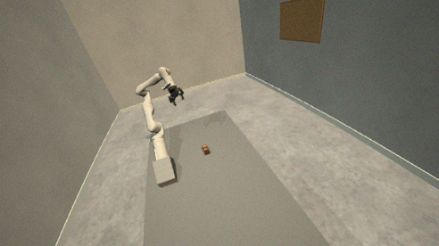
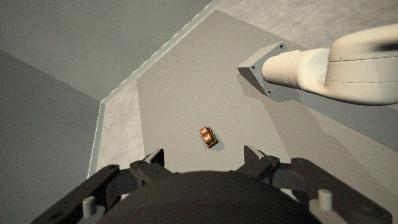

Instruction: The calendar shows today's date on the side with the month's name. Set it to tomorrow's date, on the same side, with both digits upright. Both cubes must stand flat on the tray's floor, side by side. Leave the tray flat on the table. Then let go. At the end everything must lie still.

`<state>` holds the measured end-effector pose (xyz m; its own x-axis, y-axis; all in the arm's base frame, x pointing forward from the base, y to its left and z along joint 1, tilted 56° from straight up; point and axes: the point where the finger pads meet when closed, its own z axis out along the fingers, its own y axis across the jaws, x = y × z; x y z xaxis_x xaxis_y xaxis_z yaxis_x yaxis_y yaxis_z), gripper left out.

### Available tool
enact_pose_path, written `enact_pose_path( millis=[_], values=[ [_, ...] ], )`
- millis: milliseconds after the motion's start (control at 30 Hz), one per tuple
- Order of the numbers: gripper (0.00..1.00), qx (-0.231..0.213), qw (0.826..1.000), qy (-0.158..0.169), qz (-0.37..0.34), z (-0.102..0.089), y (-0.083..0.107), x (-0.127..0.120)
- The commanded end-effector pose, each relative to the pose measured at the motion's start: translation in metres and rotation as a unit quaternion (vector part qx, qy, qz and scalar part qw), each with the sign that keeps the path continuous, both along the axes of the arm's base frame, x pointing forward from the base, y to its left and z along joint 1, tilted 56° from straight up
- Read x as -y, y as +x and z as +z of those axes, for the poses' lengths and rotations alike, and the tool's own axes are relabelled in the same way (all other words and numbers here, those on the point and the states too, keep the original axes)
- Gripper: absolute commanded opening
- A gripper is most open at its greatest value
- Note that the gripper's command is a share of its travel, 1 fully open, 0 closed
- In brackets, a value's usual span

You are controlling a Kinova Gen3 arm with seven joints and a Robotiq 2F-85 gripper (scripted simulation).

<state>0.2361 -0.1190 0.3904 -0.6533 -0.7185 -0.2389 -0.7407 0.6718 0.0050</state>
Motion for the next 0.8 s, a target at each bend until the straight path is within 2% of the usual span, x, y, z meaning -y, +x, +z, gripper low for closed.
enact_pose_path(
  millis=[0,600,767],
  values=[
    [1.00,0.000,1.000,0.000,0.000,0.0001,0.0000,0.0005],
    [1.00,0.000,1.000,0.000,-0.001,-0.0001,0.0002,0.0005],
    [1.00,-0.004,1.000,0.010,-0.005,-0.0056,0.0045,0.0015]
  ],
)
